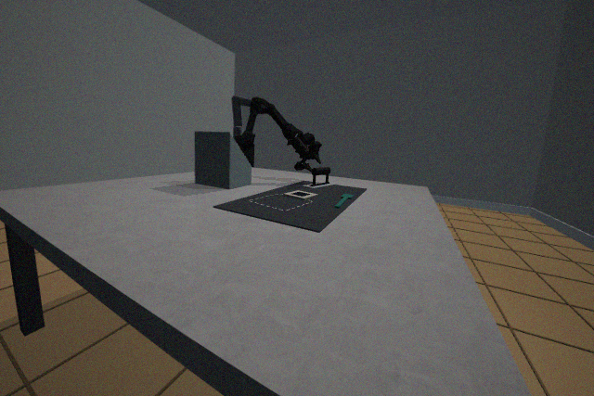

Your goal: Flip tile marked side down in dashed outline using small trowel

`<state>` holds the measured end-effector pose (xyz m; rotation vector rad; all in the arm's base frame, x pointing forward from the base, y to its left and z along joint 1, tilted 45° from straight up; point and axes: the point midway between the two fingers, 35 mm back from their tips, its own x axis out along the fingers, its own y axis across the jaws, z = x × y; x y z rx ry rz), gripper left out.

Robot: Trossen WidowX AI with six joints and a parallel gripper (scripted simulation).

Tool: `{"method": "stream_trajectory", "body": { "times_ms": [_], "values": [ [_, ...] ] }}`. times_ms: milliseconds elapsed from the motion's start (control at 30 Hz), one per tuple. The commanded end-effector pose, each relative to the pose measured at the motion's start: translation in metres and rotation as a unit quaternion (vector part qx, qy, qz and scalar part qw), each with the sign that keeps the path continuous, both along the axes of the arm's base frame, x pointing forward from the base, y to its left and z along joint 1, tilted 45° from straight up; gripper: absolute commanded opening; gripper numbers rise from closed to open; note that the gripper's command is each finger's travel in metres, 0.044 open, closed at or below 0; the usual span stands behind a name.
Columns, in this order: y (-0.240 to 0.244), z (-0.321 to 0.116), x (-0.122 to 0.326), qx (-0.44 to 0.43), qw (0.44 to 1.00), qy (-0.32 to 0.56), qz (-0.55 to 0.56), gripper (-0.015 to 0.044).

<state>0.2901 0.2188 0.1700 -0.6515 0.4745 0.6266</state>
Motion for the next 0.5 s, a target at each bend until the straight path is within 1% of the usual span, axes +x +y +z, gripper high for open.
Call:
{"method": "stream_trajectory", "body": {
  "times_ms": [0, 467],
  "values": [
    [0.003, -0.006, 0.005, -0.006, 1.0, 0.001, 0.0, 0.03],
    [0.011, -0.019, 0.022, -0.006, 1.0, 0.001, 0.0, 0.03]
  ]
}}
